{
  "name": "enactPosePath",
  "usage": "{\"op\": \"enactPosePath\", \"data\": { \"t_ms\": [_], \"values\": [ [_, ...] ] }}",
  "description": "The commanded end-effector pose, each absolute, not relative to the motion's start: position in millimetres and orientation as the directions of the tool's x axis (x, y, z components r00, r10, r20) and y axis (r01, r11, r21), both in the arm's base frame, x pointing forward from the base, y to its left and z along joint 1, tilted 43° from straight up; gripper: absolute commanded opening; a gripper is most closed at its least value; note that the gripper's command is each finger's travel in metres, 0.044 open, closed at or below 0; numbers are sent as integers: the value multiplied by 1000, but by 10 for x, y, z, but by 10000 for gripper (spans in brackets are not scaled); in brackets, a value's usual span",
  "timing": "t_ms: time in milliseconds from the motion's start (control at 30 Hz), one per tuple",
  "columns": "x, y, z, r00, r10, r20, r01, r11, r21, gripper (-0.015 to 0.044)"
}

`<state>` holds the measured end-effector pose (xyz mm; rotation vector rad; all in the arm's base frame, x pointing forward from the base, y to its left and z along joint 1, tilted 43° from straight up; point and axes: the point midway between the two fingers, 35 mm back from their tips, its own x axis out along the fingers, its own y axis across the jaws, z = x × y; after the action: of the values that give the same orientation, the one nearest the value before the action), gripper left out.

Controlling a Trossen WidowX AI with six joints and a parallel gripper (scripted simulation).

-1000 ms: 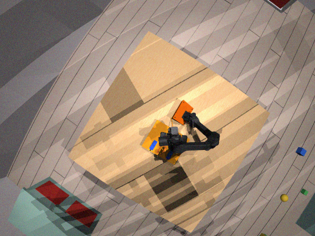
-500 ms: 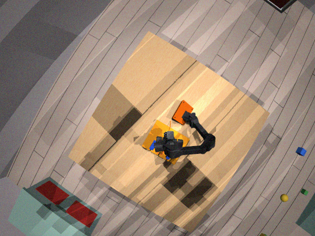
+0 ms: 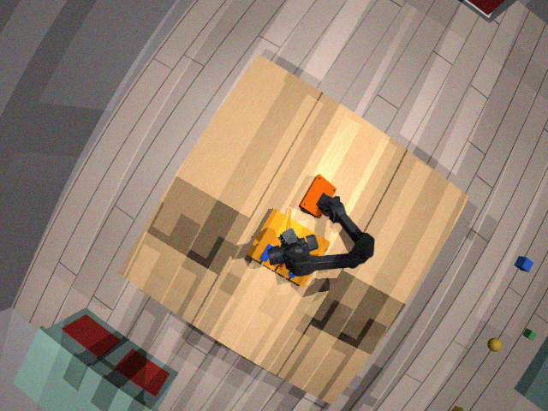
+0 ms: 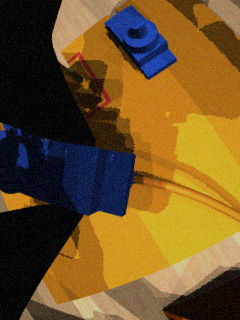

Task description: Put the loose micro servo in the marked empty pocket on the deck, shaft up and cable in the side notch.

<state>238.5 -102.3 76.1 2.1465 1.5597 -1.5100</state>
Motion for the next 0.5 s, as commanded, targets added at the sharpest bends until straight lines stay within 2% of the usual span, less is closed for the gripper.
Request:
{"op": "enactPosePath", "data": {
  "t_ms": [0, 467],
  "values": [
    [2394, -1037, 763, -1, 673, -740, 830, -411, -376, 0],
    [2395, -1037, 764, -1, 673, -740, 995, -75, -70, 0]
  ]
}}
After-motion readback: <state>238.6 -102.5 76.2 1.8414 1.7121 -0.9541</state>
